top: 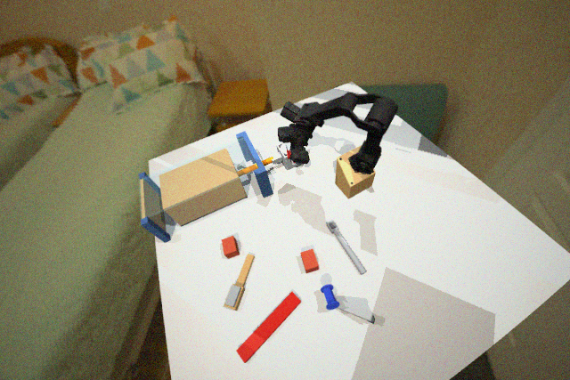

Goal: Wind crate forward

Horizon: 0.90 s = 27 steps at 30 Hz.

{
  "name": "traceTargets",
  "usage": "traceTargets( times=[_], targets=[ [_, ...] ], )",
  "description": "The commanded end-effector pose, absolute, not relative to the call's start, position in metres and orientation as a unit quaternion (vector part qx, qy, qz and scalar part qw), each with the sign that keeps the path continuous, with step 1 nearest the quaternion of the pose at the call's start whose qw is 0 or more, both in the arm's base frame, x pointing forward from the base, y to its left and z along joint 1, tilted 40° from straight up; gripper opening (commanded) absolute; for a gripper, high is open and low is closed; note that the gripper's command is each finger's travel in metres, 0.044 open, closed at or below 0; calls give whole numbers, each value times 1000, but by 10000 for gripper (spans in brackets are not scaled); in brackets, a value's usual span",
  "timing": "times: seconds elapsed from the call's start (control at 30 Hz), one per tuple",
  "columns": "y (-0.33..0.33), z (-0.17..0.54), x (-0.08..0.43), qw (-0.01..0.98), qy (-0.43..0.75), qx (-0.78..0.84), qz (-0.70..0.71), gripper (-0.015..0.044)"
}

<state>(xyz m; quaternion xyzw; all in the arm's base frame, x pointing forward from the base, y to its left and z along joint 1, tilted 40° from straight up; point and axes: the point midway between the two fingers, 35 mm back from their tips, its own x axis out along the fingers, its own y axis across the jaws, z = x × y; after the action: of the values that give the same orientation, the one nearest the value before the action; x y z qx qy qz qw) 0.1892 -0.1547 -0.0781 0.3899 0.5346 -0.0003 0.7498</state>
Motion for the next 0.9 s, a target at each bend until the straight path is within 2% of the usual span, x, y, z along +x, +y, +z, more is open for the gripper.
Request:
traceTargets(
  times=[0.0,0.87],
  targets=[
    [-150,-80,175,739,545,396,-6,0],
    [-150,-81,147,738,546,396,-7,0]
  ],
)
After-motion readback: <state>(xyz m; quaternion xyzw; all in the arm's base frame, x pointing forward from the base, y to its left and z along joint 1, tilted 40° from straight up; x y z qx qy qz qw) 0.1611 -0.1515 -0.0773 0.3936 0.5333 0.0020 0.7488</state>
